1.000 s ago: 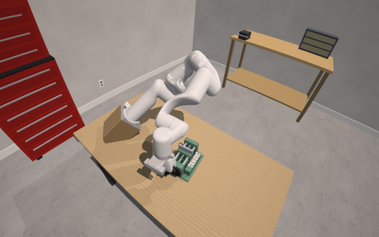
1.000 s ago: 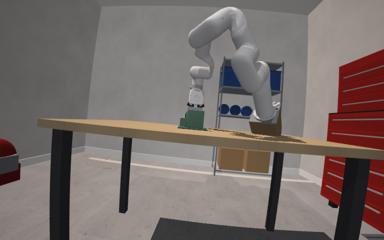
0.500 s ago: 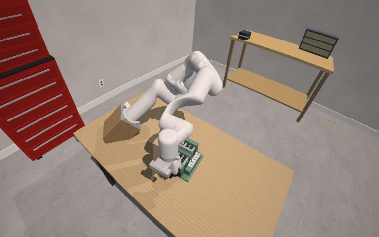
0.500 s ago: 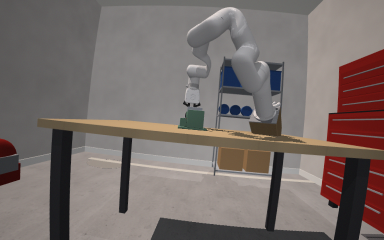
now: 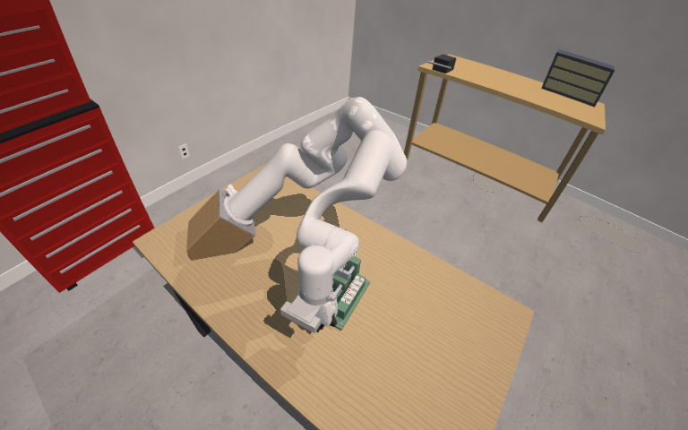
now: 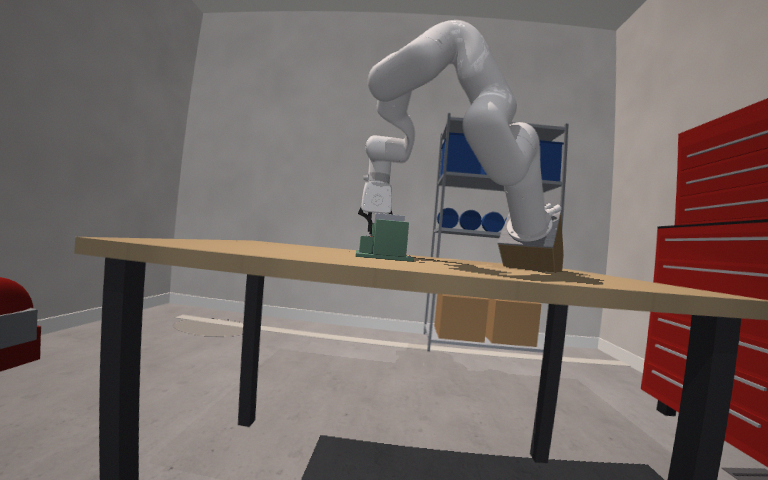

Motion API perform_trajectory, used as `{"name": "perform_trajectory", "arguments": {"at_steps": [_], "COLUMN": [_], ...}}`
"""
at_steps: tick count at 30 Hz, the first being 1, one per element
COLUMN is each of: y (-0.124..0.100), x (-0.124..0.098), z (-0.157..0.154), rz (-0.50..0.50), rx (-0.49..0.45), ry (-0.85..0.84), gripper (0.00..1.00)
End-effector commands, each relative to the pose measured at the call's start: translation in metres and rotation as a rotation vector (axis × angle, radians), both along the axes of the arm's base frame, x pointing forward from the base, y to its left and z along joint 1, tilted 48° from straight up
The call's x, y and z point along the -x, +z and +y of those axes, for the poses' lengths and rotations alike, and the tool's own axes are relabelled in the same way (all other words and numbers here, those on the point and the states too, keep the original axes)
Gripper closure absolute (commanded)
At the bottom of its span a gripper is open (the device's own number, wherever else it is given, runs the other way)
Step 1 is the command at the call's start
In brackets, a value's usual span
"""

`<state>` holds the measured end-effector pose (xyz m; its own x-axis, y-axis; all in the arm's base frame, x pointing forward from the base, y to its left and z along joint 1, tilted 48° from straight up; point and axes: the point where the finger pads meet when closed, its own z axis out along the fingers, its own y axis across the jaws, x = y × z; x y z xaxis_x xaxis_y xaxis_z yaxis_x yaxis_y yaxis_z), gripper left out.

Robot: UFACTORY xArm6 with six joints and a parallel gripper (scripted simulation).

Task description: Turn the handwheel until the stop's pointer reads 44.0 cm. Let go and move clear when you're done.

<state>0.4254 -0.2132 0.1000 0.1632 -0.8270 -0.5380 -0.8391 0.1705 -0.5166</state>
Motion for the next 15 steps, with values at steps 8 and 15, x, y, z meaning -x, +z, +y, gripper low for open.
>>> {"name": "perform_trajectory", "arguments": {"at_steps": [8, 15], "y": [-0.022, -0.032], "x": [-0.012, -0.009], "z": [0.016, 0.022], "rz": [0.000, 0.000], "rx": [0.000, 0.000], "ry": [-0.001, -0.001], "gripper": [0.94, 0.94]}}
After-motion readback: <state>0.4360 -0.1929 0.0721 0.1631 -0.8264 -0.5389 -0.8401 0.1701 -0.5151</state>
